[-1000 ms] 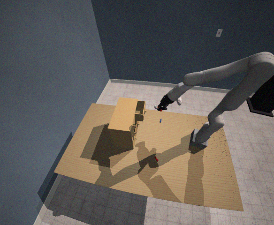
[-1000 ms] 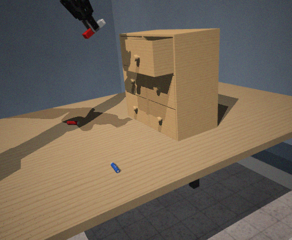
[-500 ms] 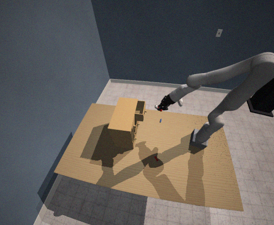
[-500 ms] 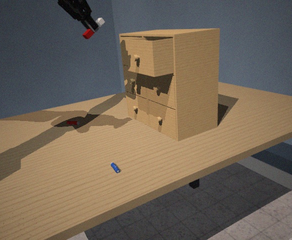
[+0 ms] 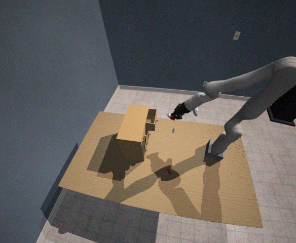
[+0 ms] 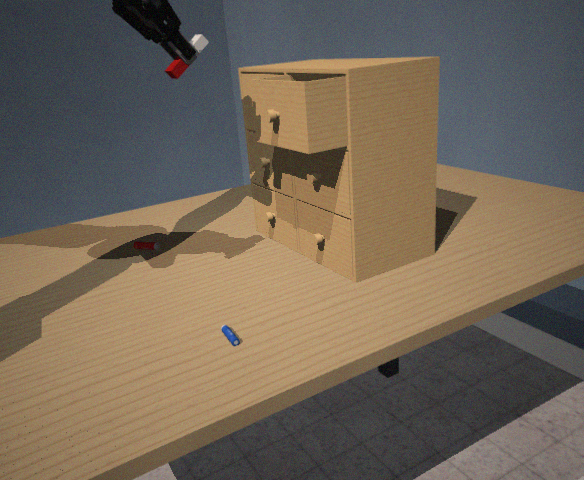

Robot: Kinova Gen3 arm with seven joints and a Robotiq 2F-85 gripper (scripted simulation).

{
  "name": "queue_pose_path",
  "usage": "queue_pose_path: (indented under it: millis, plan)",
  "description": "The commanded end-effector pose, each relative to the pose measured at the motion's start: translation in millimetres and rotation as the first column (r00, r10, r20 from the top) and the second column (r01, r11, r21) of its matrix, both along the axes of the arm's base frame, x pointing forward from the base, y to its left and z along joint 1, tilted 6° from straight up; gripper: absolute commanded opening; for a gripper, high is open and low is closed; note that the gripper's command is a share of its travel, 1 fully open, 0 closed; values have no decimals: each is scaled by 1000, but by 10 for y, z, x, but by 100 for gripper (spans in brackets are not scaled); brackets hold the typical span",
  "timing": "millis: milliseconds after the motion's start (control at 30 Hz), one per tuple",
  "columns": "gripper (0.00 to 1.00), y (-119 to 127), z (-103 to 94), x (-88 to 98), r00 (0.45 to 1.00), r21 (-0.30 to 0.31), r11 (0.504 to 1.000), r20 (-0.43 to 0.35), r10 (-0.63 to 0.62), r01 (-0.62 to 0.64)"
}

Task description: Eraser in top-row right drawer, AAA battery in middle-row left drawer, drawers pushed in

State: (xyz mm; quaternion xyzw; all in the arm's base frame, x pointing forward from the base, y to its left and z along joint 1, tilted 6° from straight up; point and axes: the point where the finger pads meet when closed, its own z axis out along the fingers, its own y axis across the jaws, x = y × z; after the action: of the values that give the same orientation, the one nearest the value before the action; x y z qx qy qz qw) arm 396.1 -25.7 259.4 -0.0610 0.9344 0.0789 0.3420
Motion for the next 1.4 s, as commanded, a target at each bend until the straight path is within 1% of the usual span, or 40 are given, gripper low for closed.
queue_pose_path:
  millis: [0,1367]
  plan:
    - [19,14,-6,-13,1000,4,1000,8,2,-2]
    - [19,16,-16,-29,993,25,1000,116,-10,8]
